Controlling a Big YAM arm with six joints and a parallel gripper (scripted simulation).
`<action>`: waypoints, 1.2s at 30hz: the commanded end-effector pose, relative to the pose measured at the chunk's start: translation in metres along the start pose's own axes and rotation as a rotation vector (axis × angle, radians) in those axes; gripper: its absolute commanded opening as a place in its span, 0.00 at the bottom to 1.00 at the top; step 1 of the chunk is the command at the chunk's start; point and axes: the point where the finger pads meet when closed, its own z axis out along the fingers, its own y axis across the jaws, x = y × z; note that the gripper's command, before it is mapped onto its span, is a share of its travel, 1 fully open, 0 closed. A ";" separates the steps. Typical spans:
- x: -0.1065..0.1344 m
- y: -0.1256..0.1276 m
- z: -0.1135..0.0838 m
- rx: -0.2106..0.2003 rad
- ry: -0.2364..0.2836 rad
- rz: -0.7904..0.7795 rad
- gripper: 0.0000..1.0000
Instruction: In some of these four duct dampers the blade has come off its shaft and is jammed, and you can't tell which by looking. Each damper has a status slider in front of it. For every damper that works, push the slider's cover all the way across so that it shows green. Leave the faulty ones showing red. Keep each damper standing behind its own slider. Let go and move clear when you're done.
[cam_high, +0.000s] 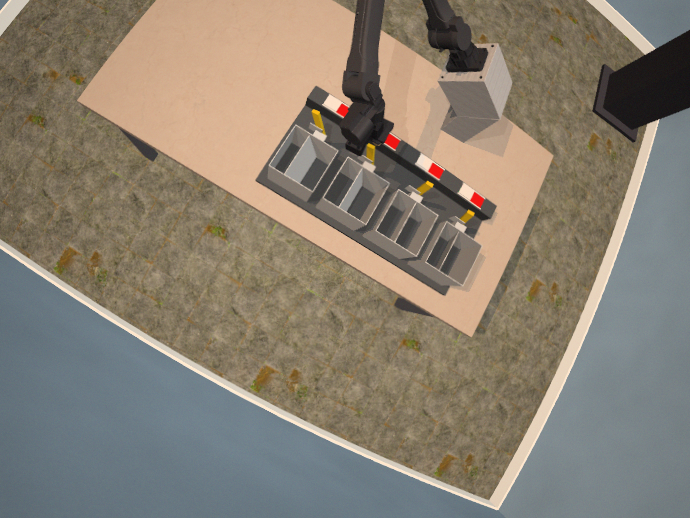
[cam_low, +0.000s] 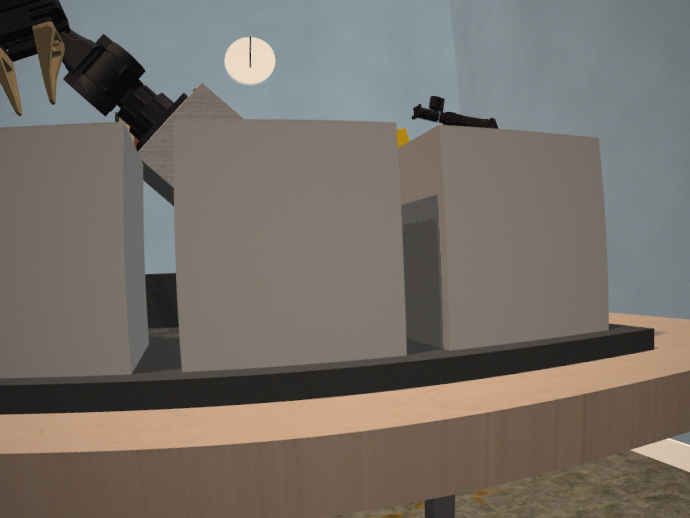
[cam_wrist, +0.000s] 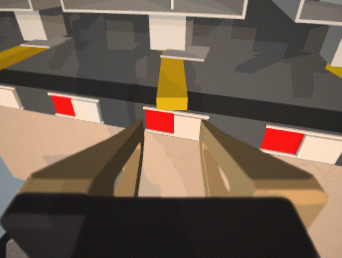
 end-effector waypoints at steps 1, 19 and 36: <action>-0.008 -0.002 -0.006 0.003 -0.028 0.004 0.36; 0.001 -0.002 0.016 0.000 0.006 -0.001 0.36; -0.001 -0.002 0.044 0.000 0.004 0.001 0.36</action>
